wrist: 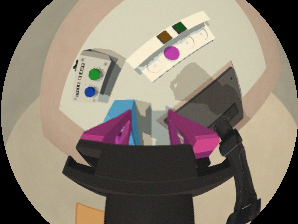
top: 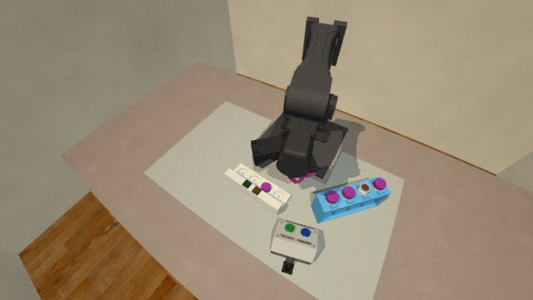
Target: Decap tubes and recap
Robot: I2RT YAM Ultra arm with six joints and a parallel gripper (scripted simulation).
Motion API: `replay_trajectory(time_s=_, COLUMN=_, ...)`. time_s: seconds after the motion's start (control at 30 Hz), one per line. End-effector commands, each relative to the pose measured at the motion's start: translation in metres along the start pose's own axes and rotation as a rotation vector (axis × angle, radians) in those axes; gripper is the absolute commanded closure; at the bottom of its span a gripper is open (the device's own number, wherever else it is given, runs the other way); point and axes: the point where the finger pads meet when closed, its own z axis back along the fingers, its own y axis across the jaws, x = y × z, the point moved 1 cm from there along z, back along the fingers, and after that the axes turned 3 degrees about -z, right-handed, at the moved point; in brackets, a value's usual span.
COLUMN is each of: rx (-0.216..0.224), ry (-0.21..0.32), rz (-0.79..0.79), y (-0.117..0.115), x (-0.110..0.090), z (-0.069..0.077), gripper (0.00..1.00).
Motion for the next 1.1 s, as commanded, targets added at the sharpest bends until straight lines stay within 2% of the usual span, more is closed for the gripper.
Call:
replay_trajectory(time_s=0.0, rx=0.018, ry=-0.006, rz=-0.276, y=0.009, x=-0.01, z=0.005, gripper=0.51)
replay_trajectory(time_s=0.03, rx=0.018, ry=-0.006, rz=-0.276, y=0.009, x=-0.01, z=0.005, gripper=0.51)
replay_trajectory(time_s=0.07, rx=0.018, ry=-0.005, rz=-0.359, y=0.014, x=-0.017, z=0.005, gripper=0.51)
replay_trajectory(time_s=0.13, rx=0.018, ry=-0.005, rz=-0.359, y=0.014, x=-0.017, z=0.005, gripper=0.51)
replay_trajectory(time_s=0.53, rx=0.019, ry=-0.002, rz=-0.36, y=0.067, x=-0.097, z=0.006, gripper=0.51)
replay_trajectory(time_s=0.83, rx=0.019, ry=-0.002, rz=-0.36, y=0.067, x=-0.097, z=0.006, gripper=0.51)
replay_trajectory(time_s=1.07, rx=0.019, ry=-0.002, rz=-0.36, y=0.068, x=-0.097, z=-0.015, gripper=0.51)
